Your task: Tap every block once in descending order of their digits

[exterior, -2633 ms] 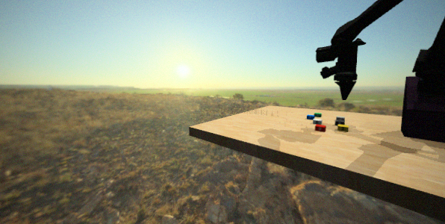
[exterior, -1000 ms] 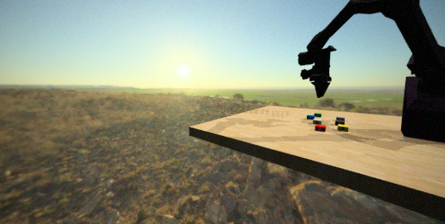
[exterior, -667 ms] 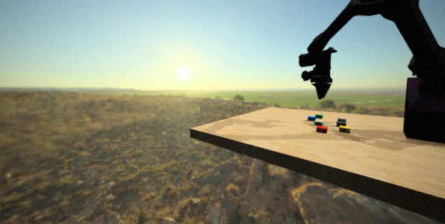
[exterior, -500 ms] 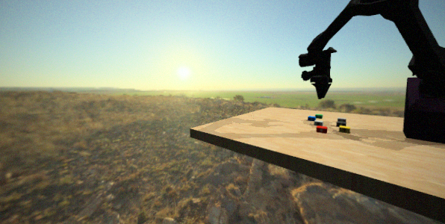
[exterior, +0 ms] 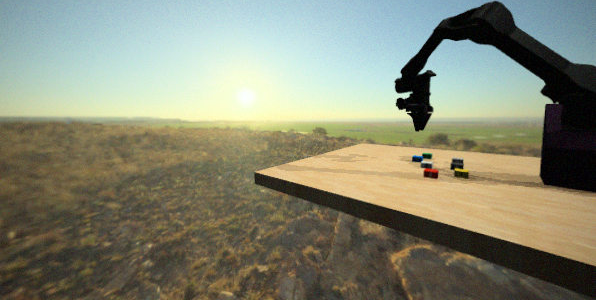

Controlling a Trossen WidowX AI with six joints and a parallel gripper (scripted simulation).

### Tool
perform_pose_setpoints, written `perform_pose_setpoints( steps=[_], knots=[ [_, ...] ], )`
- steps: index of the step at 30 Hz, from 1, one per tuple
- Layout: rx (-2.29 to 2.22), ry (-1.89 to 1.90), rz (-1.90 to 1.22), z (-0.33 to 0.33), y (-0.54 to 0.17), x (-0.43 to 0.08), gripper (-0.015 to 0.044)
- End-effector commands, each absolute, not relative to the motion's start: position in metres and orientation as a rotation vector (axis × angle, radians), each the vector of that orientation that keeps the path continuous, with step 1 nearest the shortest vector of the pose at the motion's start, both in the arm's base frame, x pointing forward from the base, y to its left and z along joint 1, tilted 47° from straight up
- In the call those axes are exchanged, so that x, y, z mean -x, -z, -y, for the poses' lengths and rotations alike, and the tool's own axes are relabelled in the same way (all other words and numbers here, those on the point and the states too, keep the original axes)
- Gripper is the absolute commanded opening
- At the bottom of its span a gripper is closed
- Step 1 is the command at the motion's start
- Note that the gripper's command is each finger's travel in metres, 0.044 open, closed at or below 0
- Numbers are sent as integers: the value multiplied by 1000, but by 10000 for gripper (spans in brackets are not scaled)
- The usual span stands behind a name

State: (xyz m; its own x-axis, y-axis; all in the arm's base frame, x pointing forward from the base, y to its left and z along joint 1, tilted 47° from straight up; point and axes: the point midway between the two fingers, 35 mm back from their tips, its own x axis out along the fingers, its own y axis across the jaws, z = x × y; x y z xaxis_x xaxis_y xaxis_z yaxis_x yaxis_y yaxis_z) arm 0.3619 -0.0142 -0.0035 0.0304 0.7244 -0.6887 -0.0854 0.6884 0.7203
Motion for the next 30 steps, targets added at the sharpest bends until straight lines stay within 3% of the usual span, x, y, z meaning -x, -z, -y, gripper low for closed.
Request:
perform_pose_setpoints(
  steps=[1, 15, 22, 30],
  knots=[
    [-557, -683, -1407, 17, 4, -365, 400],
    [-557, -682, -1407, 19, 5, -365, 400],
    [-551, -676, -1408, 92, 79, -355, 400],
    [-551, -678, -1408, 99, 87, -352, 400]
  ],
)
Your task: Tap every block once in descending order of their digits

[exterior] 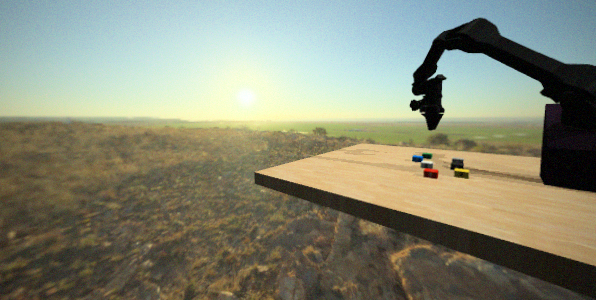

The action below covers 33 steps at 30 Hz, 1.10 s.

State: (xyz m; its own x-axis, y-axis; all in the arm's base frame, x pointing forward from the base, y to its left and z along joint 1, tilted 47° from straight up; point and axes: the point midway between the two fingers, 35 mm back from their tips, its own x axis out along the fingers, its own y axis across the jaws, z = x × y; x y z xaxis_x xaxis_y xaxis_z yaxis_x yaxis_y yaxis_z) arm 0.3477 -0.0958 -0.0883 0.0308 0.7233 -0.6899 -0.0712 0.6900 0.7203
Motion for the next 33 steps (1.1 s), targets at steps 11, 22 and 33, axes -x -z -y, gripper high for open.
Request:
perform_pose_setpoints(
  steps=[11, 22, 33],
  knots=[
    [-551, -678, -1408, 99, 87, -352, 400],
    [-550, -674, -1409, 85, 70, -353, 400],
    [-559, -680, -1410, -23, -38, -320, 400]
  ],
)
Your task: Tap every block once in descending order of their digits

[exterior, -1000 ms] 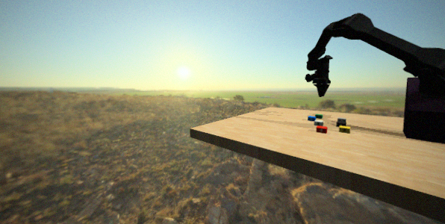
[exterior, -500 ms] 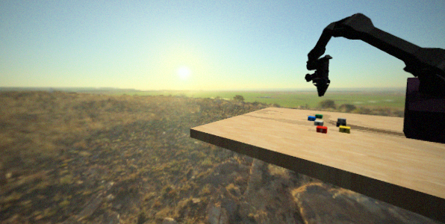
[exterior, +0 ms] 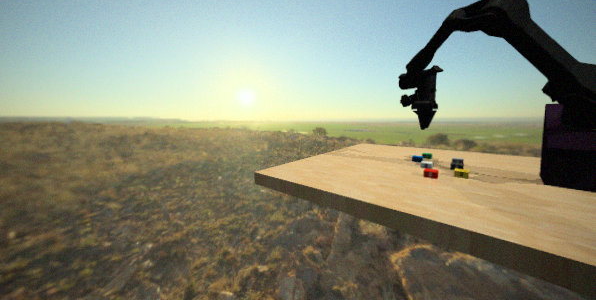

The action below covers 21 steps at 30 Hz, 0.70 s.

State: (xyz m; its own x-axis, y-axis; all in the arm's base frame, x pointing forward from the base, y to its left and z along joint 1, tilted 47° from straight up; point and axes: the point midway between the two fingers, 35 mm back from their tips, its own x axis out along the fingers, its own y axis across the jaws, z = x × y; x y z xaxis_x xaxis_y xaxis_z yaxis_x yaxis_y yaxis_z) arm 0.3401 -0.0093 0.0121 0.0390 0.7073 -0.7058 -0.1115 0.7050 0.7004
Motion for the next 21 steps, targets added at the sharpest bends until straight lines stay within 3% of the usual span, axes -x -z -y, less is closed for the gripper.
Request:
perform_pose_setpoints(
  steps=[1, 7, 14, 21],
  knots=[
    [-561, -683, -1410, -31, -44, -314, 400],
    [-562, -685, -1410, -36, -48, -310, 400],
    [-565, -687, -1409, -94, 6, -312, 216],
    [-565, -688, -1409, -96, 7, -312, 32]
  ],
)
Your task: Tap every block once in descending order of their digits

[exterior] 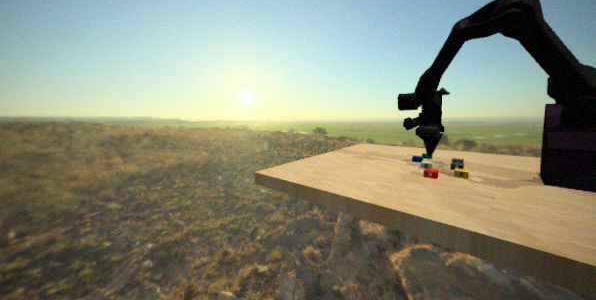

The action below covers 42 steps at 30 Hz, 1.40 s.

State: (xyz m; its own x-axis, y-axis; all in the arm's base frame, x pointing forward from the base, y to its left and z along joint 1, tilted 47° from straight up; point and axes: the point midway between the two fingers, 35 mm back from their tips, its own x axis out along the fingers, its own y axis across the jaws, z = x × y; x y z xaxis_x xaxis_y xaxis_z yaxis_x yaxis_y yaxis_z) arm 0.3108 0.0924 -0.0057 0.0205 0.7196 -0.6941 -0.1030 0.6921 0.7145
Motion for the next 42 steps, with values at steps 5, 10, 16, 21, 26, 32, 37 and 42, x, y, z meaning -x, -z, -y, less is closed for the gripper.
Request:
perform_pose_setpoints(
  steps=[5, 10, 16, 21, 26, 32, 37, 42],
  knots=[
    [-565, -688, -1409, -96, 7, -312, 20],
    [-565, -688, -1409, -96, 7, -312, 20],
    [-565, -688, -1409, -101, 12, -312, 20],
    [-566, -688, -1409, -106, 18, -313, 20],
    [-566, -688, -1409, -112, 23, -313, 20],
    [-567, -689, -1409, -118, 28, -313, 20],
    [-559, -687, -1405, -113, 25, -313, 20],
    [-565, -688, -1409, -96, 7, -312, 20]
  ],
)
